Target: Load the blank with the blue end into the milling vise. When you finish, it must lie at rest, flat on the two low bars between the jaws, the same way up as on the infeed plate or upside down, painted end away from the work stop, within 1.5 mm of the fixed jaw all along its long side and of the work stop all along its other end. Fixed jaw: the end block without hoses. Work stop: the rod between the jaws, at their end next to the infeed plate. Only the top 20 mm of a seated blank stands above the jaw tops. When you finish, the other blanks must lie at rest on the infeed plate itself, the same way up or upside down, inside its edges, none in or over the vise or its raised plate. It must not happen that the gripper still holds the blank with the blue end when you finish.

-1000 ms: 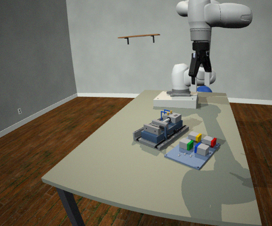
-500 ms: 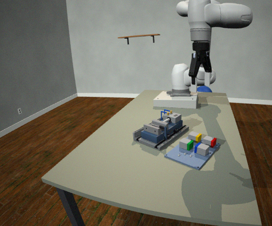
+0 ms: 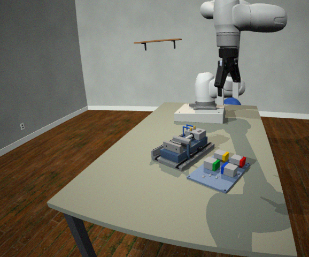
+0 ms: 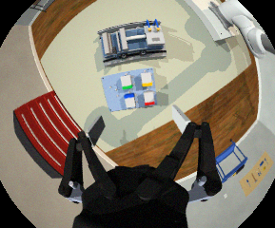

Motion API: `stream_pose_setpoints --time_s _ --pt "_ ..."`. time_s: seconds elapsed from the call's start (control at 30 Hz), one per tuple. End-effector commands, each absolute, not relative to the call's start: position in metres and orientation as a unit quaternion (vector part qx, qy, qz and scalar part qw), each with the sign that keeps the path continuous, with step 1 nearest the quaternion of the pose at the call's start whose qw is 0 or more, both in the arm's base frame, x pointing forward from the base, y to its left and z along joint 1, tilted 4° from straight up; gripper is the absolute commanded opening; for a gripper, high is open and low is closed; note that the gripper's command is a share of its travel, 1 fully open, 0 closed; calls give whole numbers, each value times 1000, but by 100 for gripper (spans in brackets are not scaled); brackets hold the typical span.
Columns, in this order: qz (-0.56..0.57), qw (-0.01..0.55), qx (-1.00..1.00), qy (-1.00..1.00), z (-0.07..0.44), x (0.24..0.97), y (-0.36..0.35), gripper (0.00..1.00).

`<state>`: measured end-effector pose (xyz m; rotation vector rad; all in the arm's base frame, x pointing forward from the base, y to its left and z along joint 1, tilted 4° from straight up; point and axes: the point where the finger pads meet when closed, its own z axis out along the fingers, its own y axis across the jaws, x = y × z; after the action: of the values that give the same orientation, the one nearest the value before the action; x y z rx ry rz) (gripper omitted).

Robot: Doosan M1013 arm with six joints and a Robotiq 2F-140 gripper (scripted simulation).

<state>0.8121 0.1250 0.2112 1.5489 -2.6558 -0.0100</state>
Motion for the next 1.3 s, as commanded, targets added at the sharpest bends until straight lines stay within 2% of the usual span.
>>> stream_pose_setpoints --time_s 0.0,1.27 --pt "-3 33 504 -863 211 812 125 100" --pt "-3 33 503 -863 210 824 151 100"
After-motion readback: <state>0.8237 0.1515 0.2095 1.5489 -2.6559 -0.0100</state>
